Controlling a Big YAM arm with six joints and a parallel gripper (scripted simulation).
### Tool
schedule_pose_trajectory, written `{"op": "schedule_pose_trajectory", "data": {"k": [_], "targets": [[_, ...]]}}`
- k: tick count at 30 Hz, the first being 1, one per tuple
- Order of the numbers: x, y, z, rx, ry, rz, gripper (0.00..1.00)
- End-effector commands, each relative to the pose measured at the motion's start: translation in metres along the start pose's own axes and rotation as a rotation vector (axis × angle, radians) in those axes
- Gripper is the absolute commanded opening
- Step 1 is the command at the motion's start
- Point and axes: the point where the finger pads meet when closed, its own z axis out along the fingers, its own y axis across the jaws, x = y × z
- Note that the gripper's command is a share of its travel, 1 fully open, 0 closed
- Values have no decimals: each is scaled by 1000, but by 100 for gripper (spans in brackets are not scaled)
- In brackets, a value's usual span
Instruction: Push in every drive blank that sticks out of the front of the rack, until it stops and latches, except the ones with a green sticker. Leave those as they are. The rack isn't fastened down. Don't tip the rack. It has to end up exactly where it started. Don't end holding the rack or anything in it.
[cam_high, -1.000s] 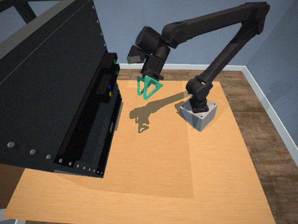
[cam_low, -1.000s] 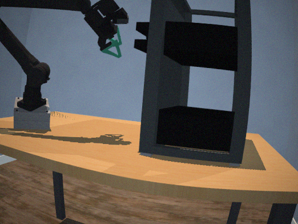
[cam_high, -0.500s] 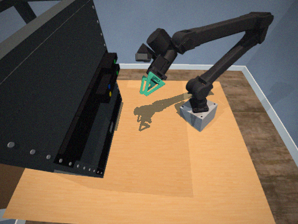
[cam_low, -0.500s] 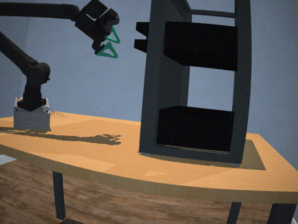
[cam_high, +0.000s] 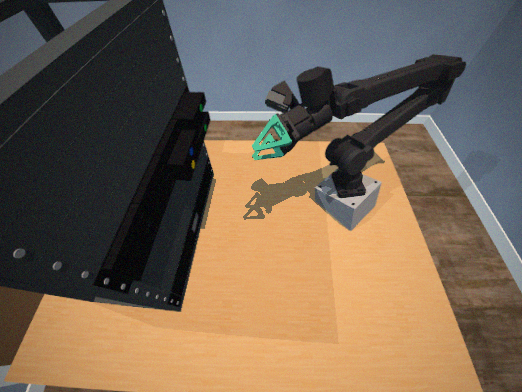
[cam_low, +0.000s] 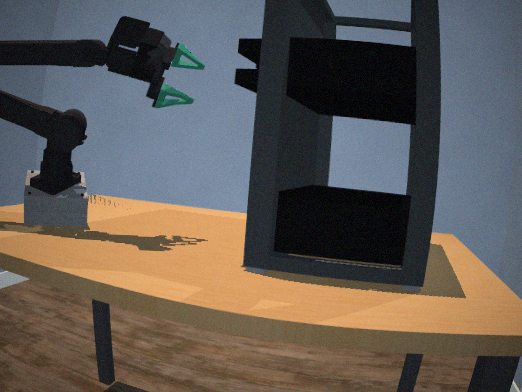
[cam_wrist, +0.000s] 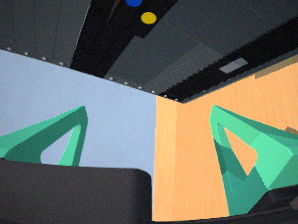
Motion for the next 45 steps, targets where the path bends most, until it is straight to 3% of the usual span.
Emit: {"op": "schedule_pose_trajectory", "data": {"k": [1,8,10,20,25,33,45], "targets": [[-3,11,-7,-56,-109,151,100],[-5,3,-14,-63,-288,300,100],[-5,3,-14,-63,-288,300,100],[-12,-4,-27,-82,-499,446,100],[-14,-4,-29,-89,-550,479,100],[-15,-5,-31,-92,-589,510,100],[-17,-5,-33,-95,-616,534,100]]}}
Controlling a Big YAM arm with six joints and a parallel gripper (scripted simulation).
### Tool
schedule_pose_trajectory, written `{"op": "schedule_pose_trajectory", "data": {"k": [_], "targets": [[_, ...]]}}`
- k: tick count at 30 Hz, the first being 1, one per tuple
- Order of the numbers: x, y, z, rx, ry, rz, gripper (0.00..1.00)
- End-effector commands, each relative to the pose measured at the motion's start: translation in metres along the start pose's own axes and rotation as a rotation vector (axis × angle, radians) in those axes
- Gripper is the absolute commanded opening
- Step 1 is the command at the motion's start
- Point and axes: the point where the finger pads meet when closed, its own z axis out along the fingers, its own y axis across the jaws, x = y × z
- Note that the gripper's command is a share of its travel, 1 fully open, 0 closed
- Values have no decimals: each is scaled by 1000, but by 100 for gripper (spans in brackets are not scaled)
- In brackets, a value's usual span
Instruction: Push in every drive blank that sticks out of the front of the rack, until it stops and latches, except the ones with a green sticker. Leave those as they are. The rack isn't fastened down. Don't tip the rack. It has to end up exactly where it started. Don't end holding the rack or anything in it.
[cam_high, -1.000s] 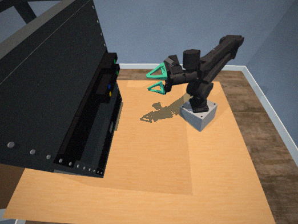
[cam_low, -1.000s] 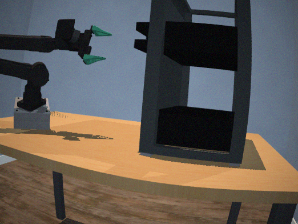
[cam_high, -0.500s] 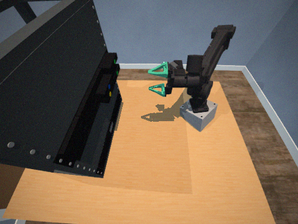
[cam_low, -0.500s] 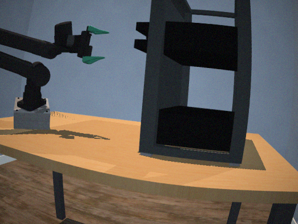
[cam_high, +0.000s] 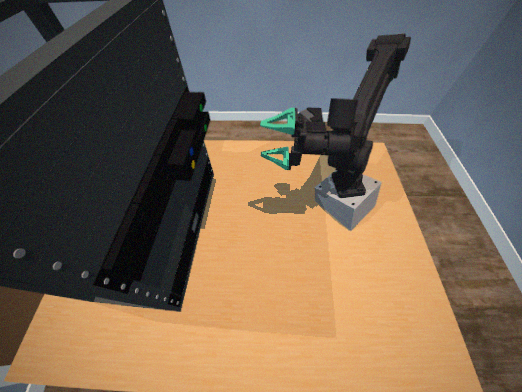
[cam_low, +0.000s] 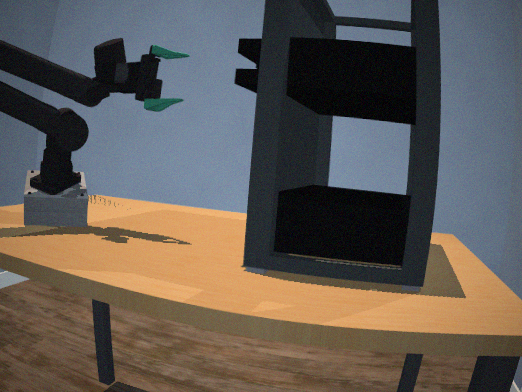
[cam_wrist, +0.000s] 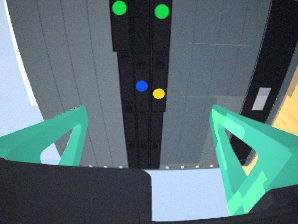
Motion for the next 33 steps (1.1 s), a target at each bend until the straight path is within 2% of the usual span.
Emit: {"op": "schedule_pose_trajectory", "data": {"k": [1,20,23,26,33], "targets": [[1,4,-1,-9,0,4,100],[1,4,0,-9,0,9,100],[-2,11,5,-16,-17,29,100],[-3,31,14,-36,-31,69,100],[3,30,26,-38,-31,67,100]]}}
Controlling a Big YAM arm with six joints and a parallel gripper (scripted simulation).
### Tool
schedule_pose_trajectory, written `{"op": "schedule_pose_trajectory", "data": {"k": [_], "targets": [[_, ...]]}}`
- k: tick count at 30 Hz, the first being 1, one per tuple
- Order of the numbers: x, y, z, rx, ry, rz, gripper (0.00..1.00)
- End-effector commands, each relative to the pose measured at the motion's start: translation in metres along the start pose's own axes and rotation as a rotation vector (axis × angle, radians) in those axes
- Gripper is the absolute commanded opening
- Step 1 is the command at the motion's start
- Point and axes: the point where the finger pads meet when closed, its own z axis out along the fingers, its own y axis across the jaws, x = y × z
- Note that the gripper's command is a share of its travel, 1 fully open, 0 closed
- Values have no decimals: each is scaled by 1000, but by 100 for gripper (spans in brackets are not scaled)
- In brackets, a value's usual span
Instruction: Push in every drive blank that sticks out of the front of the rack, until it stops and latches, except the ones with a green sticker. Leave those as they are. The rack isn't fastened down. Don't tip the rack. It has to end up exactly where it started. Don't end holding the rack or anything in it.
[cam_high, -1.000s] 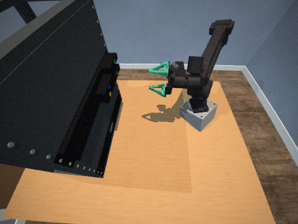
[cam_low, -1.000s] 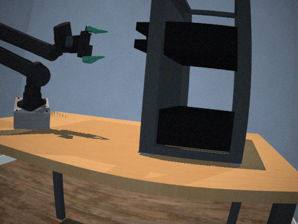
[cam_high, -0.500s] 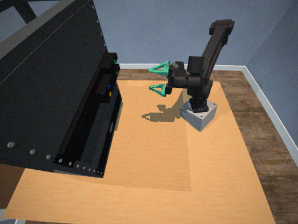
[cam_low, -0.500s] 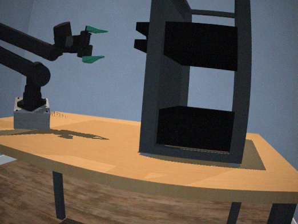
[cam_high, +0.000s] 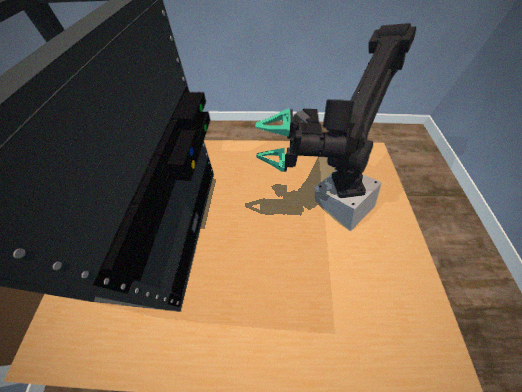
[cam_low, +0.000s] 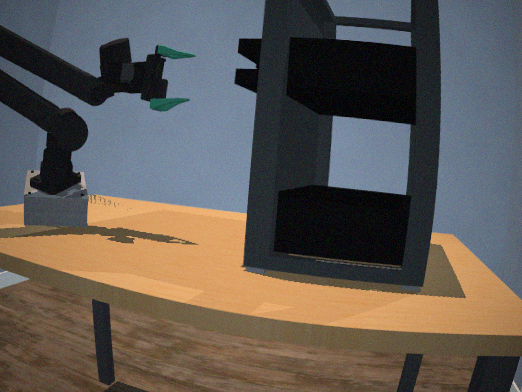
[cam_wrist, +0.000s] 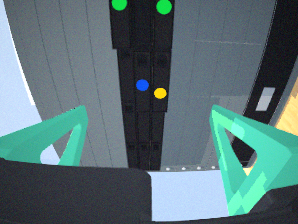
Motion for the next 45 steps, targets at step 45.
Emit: {"op": "schedule_pose_trajectory", "data": {"k": [45], "targets": [[48,4,102,-18,-21,31,100]]}}
